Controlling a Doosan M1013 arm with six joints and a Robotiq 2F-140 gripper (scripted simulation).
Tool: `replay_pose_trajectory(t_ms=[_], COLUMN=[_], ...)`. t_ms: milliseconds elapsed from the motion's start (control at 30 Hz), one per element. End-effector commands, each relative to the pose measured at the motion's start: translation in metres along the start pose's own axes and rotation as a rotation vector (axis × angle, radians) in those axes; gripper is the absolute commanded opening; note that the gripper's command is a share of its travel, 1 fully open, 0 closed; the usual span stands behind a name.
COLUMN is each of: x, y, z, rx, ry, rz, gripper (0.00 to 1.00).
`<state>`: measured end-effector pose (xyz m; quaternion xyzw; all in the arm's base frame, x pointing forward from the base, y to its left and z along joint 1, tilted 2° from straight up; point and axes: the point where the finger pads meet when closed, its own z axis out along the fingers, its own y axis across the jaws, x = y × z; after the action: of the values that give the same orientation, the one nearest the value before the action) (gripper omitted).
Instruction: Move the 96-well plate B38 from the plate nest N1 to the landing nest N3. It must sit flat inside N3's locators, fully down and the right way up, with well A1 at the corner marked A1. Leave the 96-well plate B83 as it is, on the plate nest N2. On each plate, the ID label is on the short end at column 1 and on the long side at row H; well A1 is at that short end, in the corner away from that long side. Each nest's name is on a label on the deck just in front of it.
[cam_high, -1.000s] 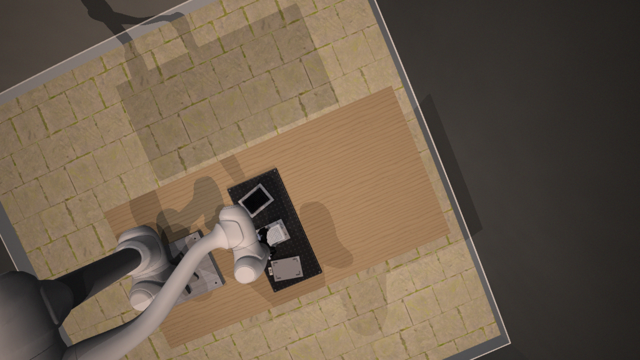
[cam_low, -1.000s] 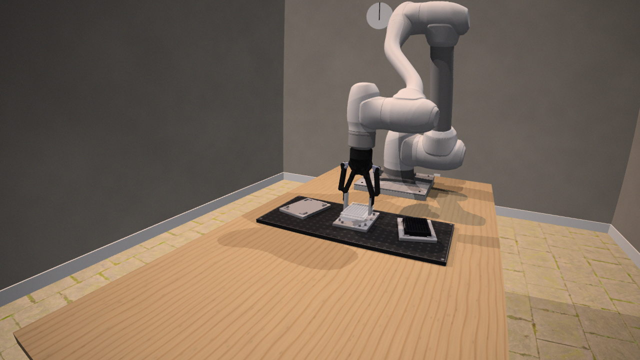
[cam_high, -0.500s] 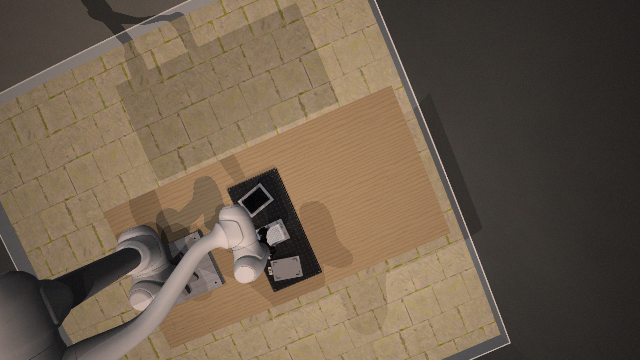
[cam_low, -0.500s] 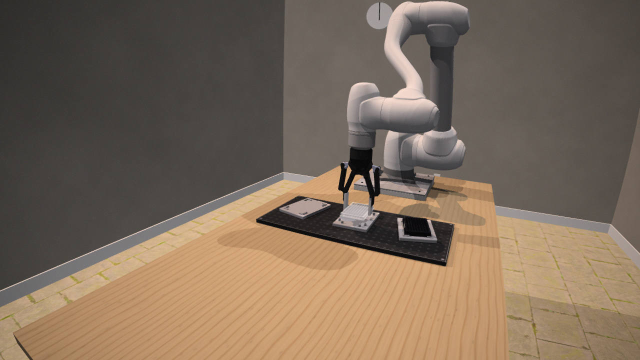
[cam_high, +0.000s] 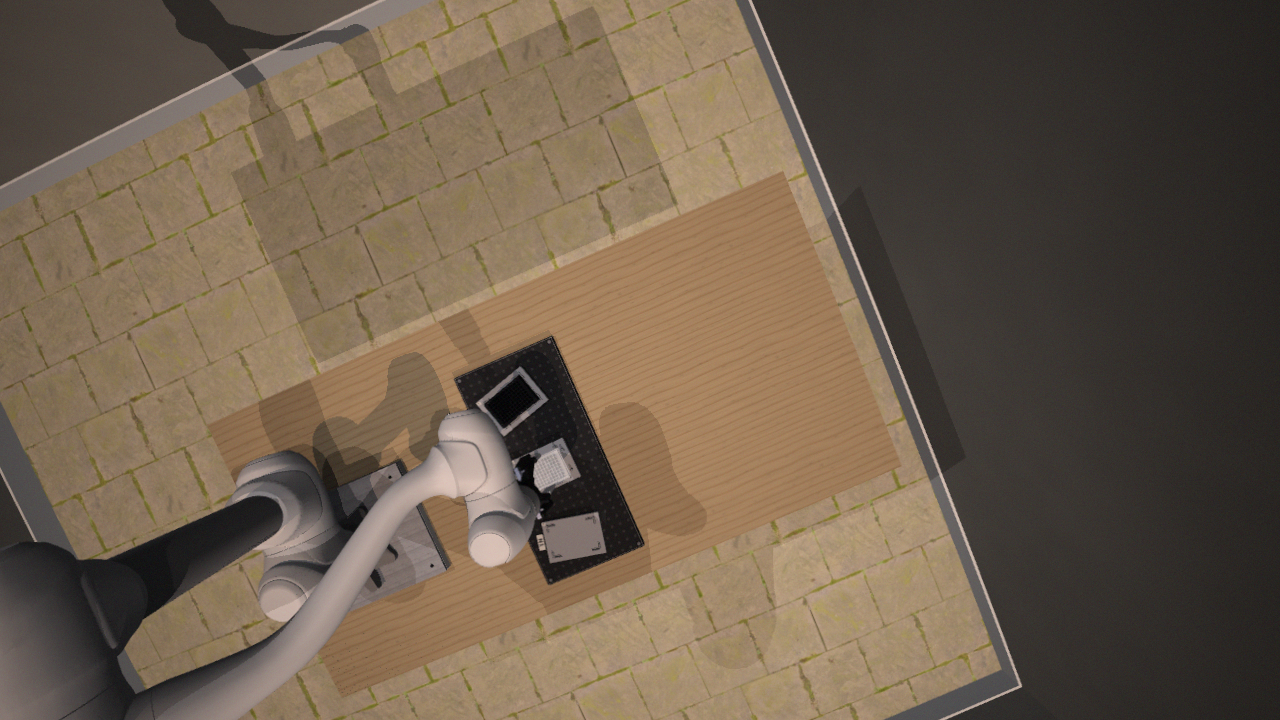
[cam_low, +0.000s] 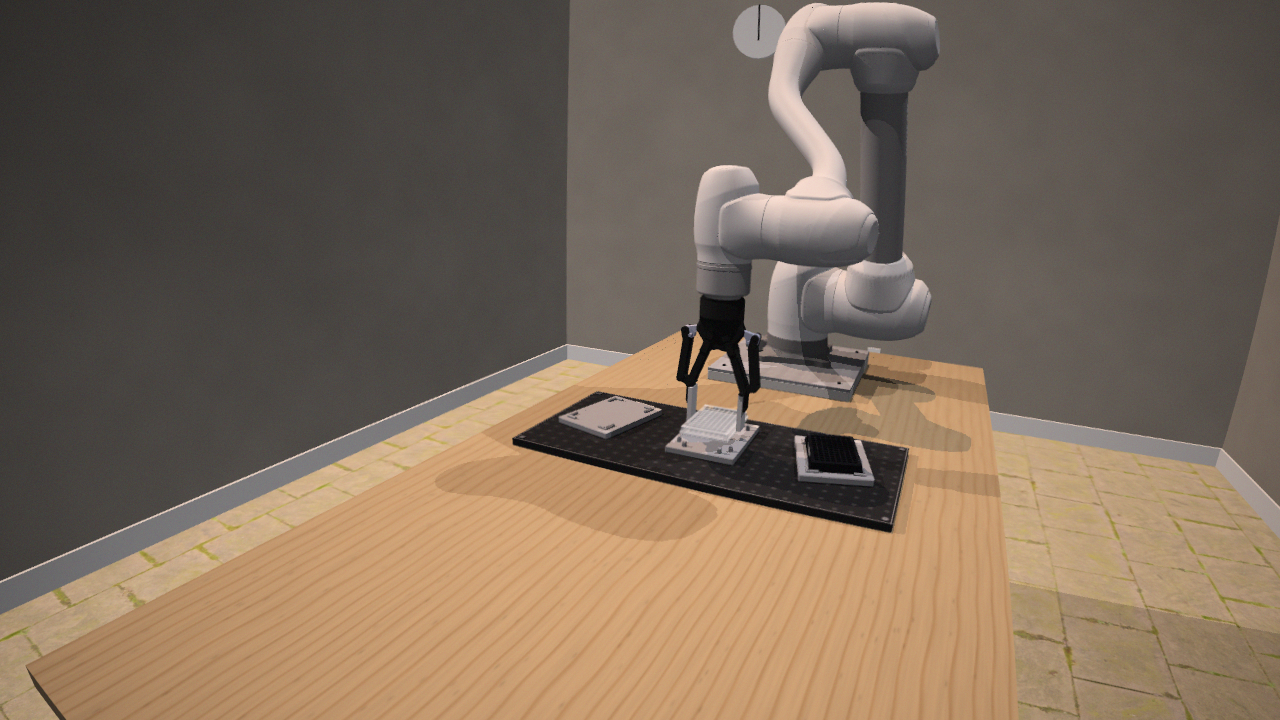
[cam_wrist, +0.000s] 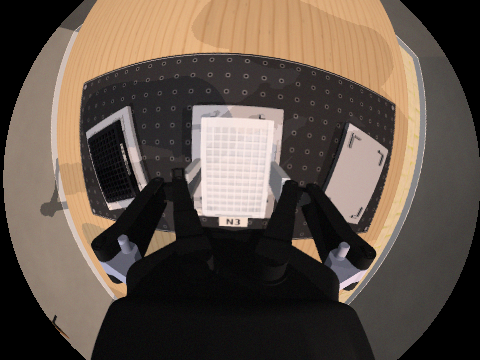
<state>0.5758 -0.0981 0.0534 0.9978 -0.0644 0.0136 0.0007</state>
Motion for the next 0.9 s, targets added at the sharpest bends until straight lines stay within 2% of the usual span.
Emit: replay_pose_trajectory(t_ms=[0,867], x=[0.0000,0.0000], y=[0.0000,0.0000], z=[0.0006,0.0043], rx=[0.000,0.000], ry=[0.000,0.000], rz=[0.000,0.000], gripper=[0.00,0.00])
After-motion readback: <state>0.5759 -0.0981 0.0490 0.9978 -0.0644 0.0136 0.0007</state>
